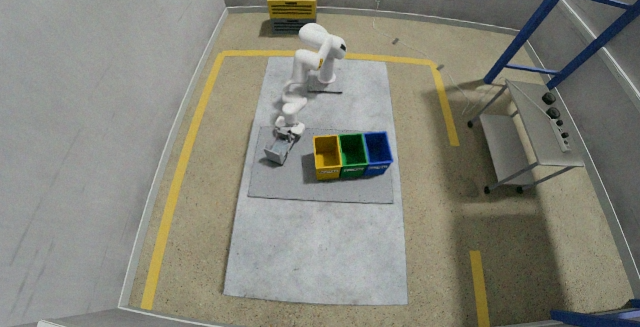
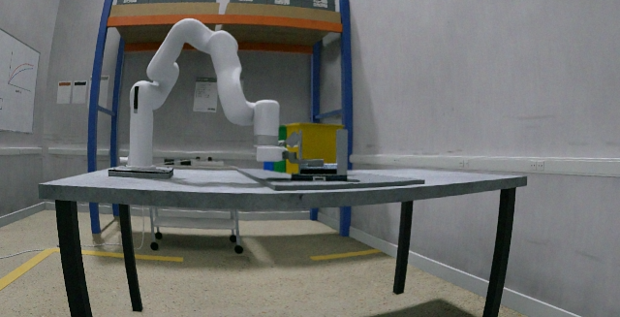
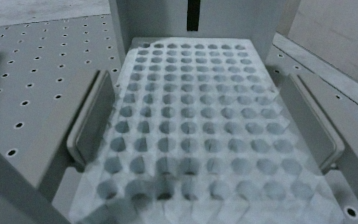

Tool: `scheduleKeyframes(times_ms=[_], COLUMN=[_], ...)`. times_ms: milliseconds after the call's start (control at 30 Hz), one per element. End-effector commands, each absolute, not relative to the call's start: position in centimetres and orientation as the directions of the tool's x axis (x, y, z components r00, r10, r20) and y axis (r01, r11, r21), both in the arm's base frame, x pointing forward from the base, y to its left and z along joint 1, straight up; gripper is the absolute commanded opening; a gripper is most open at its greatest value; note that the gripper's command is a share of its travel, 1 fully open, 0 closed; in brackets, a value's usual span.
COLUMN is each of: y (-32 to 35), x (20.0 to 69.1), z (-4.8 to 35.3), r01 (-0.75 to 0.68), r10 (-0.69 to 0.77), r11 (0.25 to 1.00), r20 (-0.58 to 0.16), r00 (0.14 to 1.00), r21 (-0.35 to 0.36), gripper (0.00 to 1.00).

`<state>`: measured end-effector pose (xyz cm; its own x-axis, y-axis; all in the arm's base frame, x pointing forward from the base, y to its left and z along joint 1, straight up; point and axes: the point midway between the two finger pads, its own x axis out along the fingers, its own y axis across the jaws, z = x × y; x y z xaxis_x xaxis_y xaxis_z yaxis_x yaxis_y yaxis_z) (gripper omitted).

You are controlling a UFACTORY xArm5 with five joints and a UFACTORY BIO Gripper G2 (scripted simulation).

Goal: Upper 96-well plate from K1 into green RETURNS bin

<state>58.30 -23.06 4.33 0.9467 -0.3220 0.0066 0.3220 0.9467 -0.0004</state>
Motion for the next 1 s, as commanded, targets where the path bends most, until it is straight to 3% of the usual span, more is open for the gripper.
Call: scheduleKeyframes(times_ms=[0, 967], y=[-23.0, -23.0], x=[58.5, 58.5], z=[4.6, 5.8], r01=[0.316, 0.316], r10=[-0.316, -0.316], r11=[0.949, 0.949], r20=[0.015, 0.015], r00=[0.949, 0.949], r21=[-0.004, -0.004], gripper=[0.0, 0.0])
